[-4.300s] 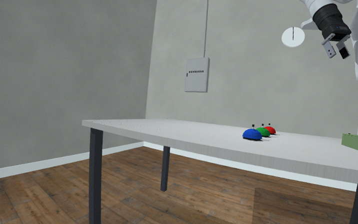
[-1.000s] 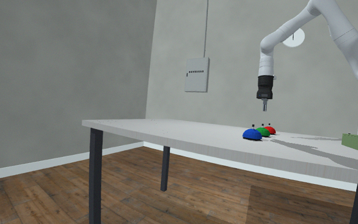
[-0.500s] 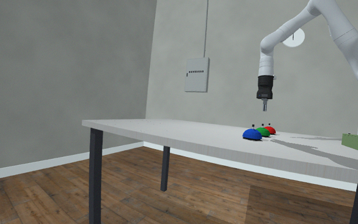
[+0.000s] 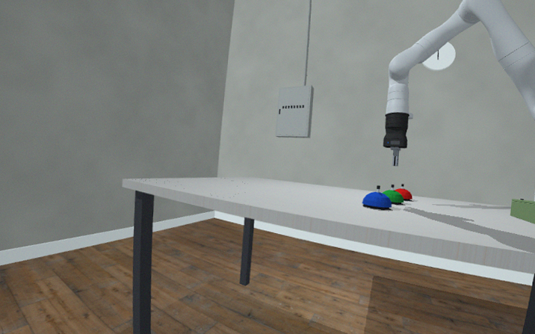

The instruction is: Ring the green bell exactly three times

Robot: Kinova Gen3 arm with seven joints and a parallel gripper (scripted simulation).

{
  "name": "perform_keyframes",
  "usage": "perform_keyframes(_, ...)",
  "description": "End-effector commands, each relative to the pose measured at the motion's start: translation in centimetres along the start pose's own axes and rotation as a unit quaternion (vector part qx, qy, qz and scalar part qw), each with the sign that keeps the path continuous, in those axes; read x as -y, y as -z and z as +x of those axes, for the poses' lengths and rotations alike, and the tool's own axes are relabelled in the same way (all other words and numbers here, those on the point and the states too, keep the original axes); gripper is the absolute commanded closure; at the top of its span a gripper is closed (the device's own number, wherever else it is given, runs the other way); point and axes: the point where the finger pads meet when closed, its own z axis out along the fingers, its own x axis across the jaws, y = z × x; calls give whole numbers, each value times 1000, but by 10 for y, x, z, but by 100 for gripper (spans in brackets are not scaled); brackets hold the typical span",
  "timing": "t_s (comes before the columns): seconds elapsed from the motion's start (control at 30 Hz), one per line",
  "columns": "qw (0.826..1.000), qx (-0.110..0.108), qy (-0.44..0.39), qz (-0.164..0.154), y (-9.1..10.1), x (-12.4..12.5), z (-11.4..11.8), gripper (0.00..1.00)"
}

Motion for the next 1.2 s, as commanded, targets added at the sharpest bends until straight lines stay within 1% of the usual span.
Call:
perform_keyframes(0.0,1000,1,-2,-4,-3,-3,-2,83)
perform_keyframes(0.37,1000,-1,0,-5,-13,-3,0,83)
perform_keyframes(0.7,1000,-1,0,-4,-30,-3,-1,83)
perform_keyframes(0.8,1000,0,0,-4,-31,-3,-2,83)
perform_keyframes(1.17,1000,0,0,-3,-50,-3,-2,83)
